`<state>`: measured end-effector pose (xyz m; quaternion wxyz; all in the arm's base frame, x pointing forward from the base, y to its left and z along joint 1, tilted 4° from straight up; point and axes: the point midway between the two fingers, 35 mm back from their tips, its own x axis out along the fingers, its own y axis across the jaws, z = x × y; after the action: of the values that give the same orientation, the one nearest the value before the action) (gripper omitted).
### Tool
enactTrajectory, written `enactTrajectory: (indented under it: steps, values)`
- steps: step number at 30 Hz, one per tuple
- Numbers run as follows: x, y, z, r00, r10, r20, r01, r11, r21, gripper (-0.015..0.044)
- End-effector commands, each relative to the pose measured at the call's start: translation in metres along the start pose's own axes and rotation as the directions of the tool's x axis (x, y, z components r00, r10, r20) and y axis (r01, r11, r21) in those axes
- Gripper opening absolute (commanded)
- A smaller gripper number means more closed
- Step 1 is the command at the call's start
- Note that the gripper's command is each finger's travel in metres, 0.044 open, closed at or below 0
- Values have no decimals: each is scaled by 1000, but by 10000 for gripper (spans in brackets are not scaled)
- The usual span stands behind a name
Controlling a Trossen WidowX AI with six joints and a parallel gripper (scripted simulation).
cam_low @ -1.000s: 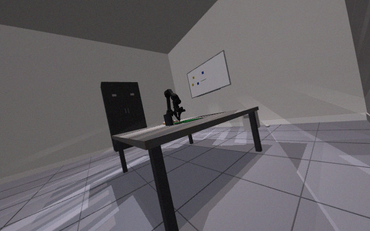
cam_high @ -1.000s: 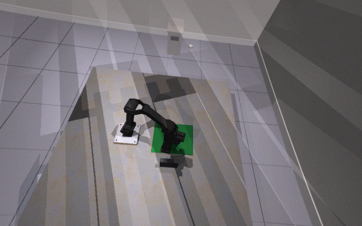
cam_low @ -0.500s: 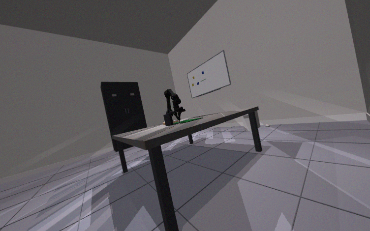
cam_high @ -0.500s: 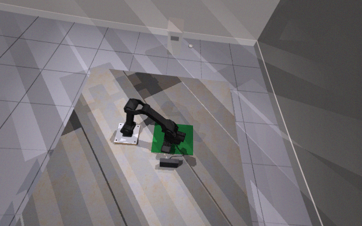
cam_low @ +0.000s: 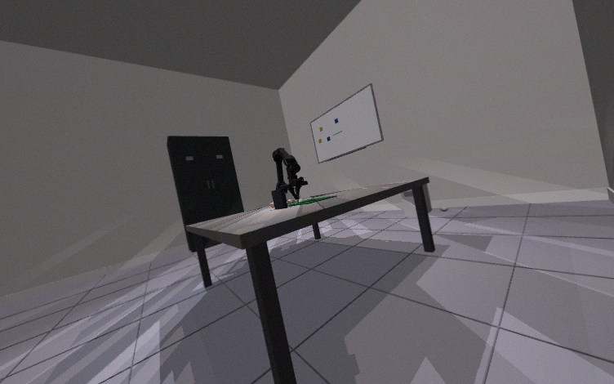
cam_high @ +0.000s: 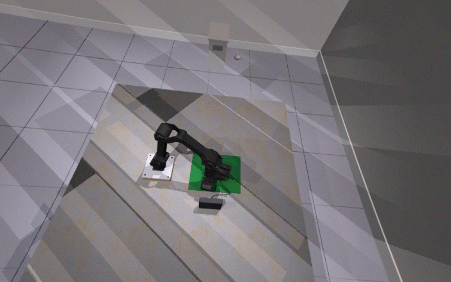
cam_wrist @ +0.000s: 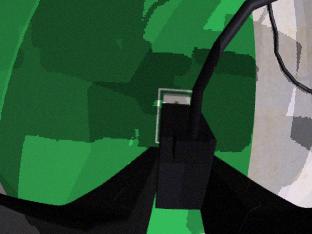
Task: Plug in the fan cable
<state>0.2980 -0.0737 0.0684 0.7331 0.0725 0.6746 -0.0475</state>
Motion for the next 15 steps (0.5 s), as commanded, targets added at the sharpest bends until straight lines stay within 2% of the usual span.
enactTrajectory:
  steps: [1, 15]
  values:
    - [-1, 0, -1, 1000, 3, 0, -3, 1000, 3, 0]
    - [0, 1, -4, 1000, 3, -1, -3, 1000, 3, 0]
